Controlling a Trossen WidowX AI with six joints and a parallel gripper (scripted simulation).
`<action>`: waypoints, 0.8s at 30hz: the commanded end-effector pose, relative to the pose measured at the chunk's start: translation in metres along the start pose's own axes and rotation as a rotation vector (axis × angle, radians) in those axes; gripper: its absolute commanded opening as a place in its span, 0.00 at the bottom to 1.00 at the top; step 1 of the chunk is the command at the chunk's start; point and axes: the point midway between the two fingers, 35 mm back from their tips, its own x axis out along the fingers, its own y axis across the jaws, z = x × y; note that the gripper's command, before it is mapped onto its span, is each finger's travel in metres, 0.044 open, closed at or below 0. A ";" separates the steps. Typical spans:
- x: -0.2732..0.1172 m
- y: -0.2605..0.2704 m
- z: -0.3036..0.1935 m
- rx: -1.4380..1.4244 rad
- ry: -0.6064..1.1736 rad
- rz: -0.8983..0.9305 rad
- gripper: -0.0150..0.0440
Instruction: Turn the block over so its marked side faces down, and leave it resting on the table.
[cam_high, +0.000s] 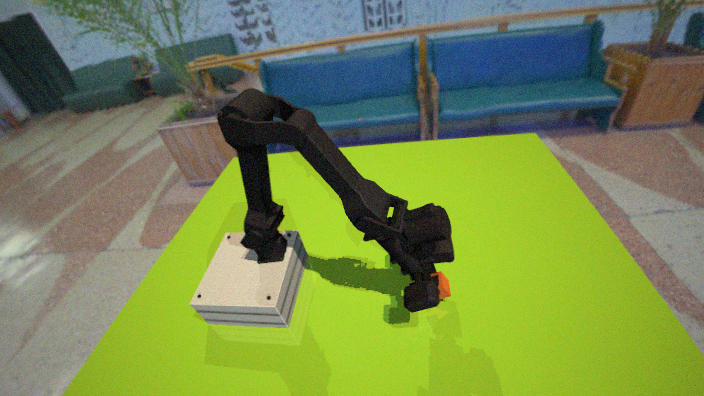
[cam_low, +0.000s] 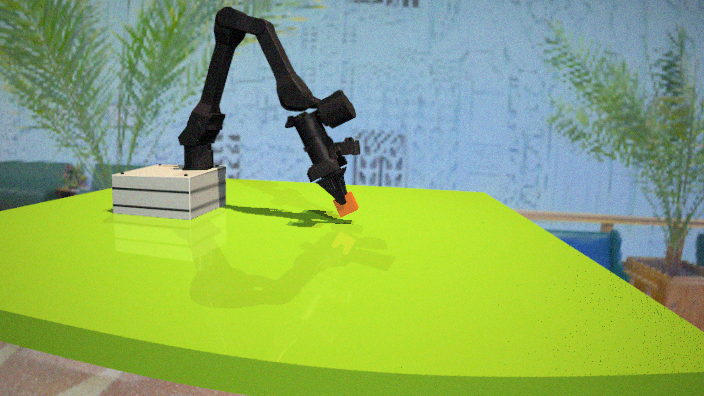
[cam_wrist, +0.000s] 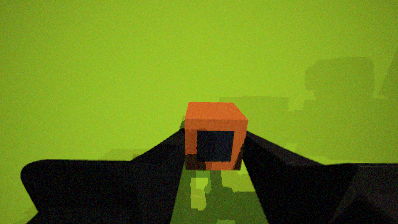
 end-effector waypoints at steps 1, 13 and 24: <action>-0.003 0.000 0.001 -0.007 -0.034 0.002 0.25; 0.020 -0.001 0.000 0.001 -0.172 0.004 0.25; 0.032 -0.001 -0.006 0.003 -0.330 0.005 0.25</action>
